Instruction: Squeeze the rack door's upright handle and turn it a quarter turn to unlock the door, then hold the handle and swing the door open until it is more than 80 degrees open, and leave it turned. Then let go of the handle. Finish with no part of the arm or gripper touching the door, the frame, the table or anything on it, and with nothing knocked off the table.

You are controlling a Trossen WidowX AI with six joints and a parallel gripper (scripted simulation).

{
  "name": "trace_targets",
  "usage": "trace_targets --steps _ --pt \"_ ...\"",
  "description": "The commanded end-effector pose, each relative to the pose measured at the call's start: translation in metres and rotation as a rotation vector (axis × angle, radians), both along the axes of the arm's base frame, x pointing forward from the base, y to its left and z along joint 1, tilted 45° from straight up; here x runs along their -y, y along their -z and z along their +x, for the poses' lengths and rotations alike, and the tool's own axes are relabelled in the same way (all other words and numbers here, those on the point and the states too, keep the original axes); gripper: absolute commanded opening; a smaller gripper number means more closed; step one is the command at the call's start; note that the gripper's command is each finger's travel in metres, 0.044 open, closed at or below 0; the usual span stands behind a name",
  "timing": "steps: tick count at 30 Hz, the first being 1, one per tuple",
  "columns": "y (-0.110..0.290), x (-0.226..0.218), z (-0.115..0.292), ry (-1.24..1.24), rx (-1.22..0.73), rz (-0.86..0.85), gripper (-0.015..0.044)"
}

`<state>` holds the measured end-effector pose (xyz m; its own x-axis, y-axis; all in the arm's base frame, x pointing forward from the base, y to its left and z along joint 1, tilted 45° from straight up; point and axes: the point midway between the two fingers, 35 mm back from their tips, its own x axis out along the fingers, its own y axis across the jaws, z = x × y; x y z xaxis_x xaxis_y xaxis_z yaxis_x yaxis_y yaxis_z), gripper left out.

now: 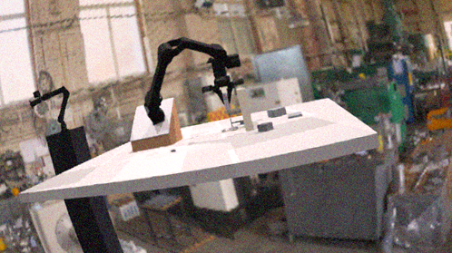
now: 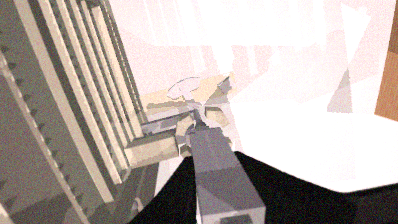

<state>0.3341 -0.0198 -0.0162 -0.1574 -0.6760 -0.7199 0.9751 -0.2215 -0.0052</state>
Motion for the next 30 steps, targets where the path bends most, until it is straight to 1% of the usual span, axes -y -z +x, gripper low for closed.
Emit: trace_targets --steps 1,10,15,30 --pt "0.000 0.000 0.000 0.000 0.002 -0.004 0.0070" --pt "0.000 0.000 0.000 0.000 0.002 -0.004 0.0010" --pt "0.000 0.000 0.000 -0.010 -0.007 -0.001 0.0008" --pt "-0.006 0.004 -0.013 -0.237 -0.222 0.048 0.0008"
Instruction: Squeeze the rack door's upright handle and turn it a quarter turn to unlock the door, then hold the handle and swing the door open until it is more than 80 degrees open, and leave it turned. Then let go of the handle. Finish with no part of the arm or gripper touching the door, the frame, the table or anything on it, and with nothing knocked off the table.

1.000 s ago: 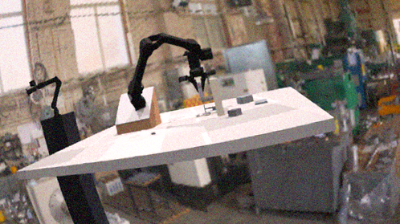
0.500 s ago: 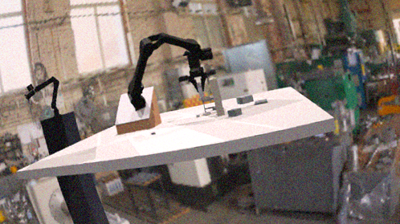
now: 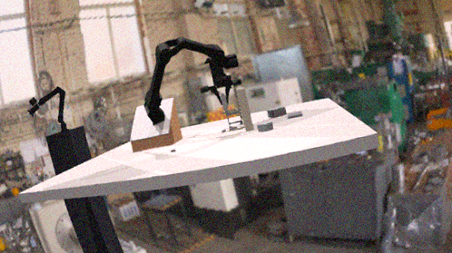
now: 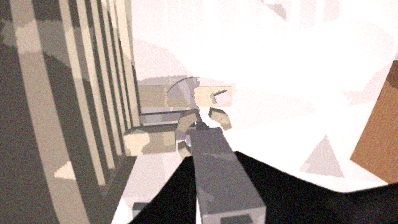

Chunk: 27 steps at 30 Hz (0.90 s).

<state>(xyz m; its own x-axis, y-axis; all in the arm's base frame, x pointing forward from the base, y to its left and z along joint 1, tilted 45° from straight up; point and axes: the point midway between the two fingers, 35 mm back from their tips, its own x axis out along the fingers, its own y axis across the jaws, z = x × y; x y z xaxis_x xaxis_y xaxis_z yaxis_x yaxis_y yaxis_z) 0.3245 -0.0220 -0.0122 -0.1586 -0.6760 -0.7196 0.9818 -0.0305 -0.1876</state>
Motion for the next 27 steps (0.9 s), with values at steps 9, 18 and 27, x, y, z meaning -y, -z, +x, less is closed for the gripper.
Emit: trace_targets --steps 9,18,27 --pt "-0.008 0.005 -0.015 -0.179 -0.167 0.035 0.0008" --pt "-0.018 0.012 -0.030 -0.301 -0.284 0.062 0.0008" --pt "-0.030 0.022 -0.045 -0.419 -0.396 0.088 0.0008"
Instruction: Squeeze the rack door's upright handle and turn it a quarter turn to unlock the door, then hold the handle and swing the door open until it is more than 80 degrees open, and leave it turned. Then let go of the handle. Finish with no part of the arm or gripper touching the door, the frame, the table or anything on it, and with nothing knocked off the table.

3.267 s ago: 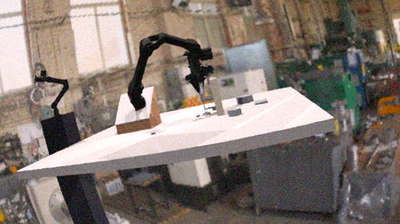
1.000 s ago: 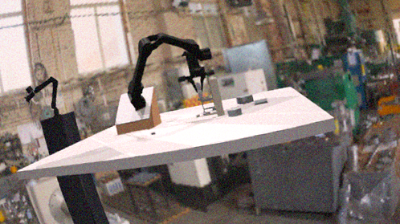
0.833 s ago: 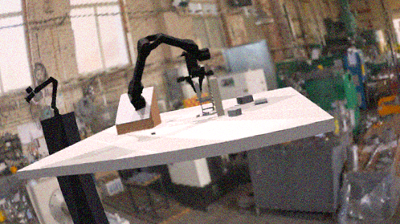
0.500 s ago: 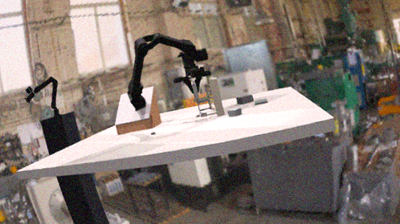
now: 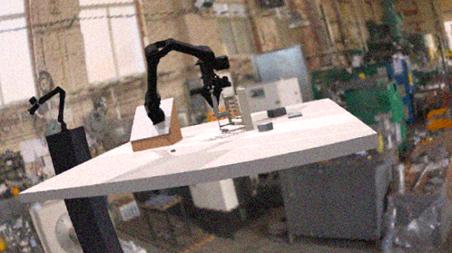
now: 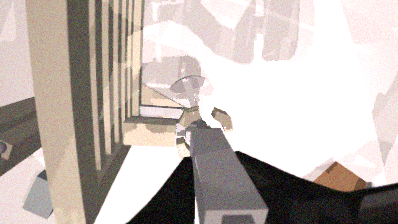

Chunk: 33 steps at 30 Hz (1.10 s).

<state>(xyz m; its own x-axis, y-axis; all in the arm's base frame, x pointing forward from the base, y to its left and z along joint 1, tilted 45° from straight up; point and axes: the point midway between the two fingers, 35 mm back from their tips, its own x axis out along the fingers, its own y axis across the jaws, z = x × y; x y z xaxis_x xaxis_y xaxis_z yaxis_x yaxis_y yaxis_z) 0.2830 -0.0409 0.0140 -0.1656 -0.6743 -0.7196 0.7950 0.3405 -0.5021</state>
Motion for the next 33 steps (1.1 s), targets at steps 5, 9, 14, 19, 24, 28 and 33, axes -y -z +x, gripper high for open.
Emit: trace_targets --steps 5,9,14,19,24,28,33 --pt "-0.012 0.010 -0.011 -0.109 -0.094 0.017 0.0008" --pt "-0.018 0.015 -0.016 -0.158 -0.141 0.027 0.0008" --pt "-0.025 0.022 -0.021 -0.216 -0.196 0.040 0.0008" --pt "-0.032 0.028 -0.025 -0.270 -0.247 0.052 0.0008" --pt "-0.040 0.035 -0.028 -0.323 -0.298 0.064 0.0008" --pt "-0.046 0.041 -0.031 -0.366 -0.339 0.073 0.0008" --pt "-0.053 0.048 -0.033 -0.419 -0.390 0.085 0.0008"
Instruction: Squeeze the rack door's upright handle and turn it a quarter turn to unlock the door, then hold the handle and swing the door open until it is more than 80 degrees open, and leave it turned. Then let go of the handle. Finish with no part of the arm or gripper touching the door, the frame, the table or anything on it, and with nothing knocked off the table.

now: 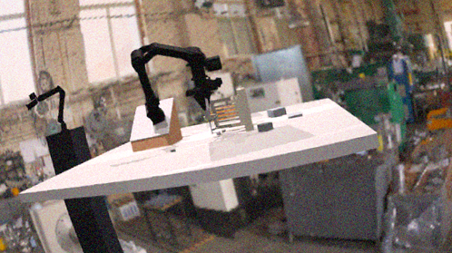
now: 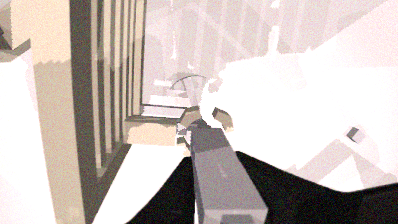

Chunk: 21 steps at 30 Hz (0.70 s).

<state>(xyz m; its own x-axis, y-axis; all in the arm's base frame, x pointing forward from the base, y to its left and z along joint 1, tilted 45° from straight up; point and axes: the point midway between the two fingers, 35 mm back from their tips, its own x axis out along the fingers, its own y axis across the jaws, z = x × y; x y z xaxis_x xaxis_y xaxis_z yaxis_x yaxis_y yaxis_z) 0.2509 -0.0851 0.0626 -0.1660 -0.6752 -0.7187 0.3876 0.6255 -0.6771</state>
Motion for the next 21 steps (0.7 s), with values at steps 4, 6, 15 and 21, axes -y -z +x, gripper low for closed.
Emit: trace_targets --steps 4,6,15,21 --pt "-0.010 0.010 -0.002 -0.079 -0.068 0.009 0.0008" --pt "-0.013 0.013 -0.002 -0.101 -0.088 0.013 0.0008" --pt "-0.026 0.026 -0.002 -0.194 -0.176 0.034 0.0008" --pt "-0.034 0.035 -0.001 -0.255 -0.234 0.047 0.0008"
